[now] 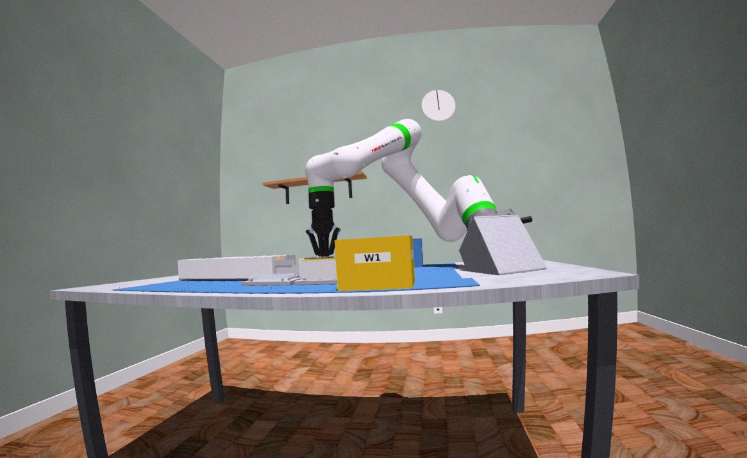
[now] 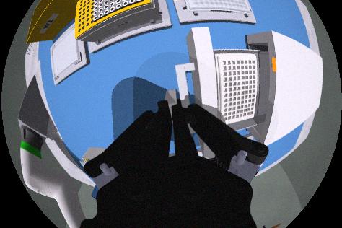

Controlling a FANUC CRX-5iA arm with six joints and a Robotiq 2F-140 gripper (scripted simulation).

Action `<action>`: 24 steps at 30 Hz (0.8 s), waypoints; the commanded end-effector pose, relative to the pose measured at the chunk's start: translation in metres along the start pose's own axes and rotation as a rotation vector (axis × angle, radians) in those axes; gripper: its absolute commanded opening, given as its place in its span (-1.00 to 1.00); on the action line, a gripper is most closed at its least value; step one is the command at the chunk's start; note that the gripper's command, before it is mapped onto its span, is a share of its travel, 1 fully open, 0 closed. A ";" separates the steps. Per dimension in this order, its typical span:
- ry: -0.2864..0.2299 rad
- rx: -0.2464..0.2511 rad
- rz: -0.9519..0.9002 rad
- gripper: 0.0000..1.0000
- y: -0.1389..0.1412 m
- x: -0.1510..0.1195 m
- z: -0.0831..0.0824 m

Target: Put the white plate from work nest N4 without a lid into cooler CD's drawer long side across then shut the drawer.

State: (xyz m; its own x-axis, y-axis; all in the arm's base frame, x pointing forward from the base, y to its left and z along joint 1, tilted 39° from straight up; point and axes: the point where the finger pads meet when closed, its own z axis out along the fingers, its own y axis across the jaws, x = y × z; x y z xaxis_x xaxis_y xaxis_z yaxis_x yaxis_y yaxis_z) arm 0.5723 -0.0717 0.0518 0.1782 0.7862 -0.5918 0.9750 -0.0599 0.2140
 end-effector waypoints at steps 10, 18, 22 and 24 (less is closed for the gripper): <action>0.000 0.000 0.000 -1.00 0.012 0.000 0.000; 0.000 0.000 0.000 -1.00 0.020 0.000 0.000; 0.000 0.000 0.000 -1.00 0.026 0.000 0.000; 0.000 0.000 0.000 -1.00 0.028 0.000 0.000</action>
State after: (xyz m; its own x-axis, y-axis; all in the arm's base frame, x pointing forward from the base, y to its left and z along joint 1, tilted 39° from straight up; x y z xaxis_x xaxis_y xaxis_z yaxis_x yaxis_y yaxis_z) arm 0.5958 -0.0731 0.0570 0.1782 0.7862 -0.5918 0.9750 -0.0600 0.2139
